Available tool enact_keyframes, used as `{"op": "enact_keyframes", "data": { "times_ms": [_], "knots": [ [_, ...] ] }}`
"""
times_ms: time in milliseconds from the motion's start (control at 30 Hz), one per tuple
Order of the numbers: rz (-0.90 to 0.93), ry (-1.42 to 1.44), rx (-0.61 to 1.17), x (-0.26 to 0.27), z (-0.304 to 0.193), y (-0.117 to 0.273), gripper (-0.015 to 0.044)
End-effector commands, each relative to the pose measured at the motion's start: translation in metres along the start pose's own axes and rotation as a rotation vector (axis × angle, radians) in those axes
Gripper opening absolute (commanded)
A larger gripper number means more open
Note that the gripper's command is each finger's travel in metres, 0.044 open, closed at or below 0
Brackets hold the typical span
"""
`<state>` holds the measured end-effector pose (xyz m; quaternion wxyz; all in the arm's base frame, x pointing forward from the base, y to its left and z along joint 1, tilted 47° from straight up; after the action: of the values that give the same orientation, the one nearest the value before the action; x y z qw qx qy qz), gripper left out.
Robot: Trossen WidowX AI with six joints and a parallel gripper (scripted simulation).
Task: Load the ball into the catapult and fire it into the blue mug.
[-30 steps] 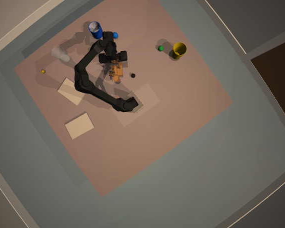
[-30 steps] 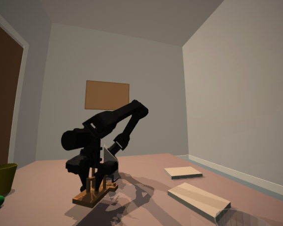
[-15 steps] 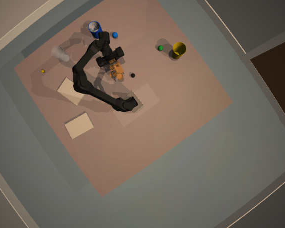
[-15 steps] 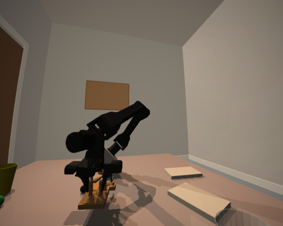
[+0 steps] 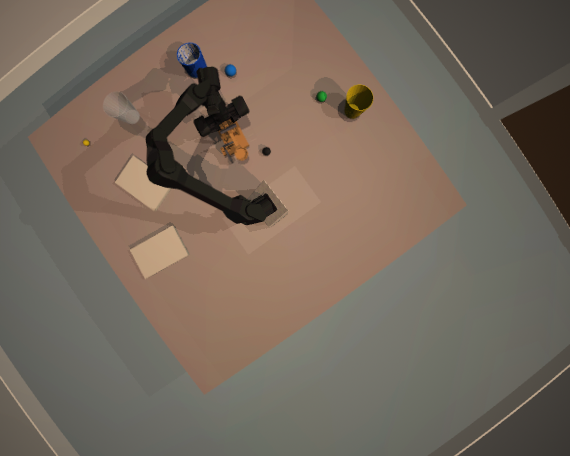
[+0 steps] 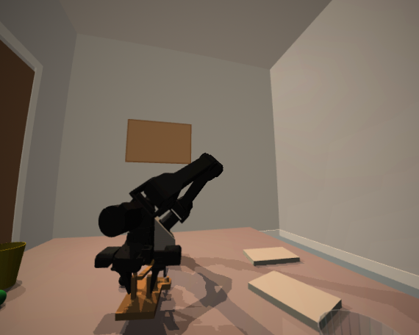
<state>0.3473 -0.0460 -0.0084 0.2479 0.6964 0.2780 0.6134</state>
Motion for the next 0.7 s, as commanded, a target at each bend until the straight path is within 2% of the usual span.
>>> {"op": "enact_keyframes", "data": {
  "times_ms": [0,633,667],
  "knots": [
    [0.002,-0.004,-0.015,0.0,0.001,-0.001,0.0],
    [0.001,-0.001,0.0,0.001,0.0,-0.022,0.0],
    [0.001,-0.001,0.0,0.001,0.0,-0.022,0.0026]
  ]
}}
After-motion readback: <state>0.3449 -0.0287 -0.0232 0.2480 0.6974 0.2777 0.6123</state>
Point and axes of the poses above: the point midway between the two fingers, 35 mm back from their tips, its own y axis back along the fingers, its own x axis across the jaws, z = x × y, the point moved 10 cm from there along y, back along the fingers
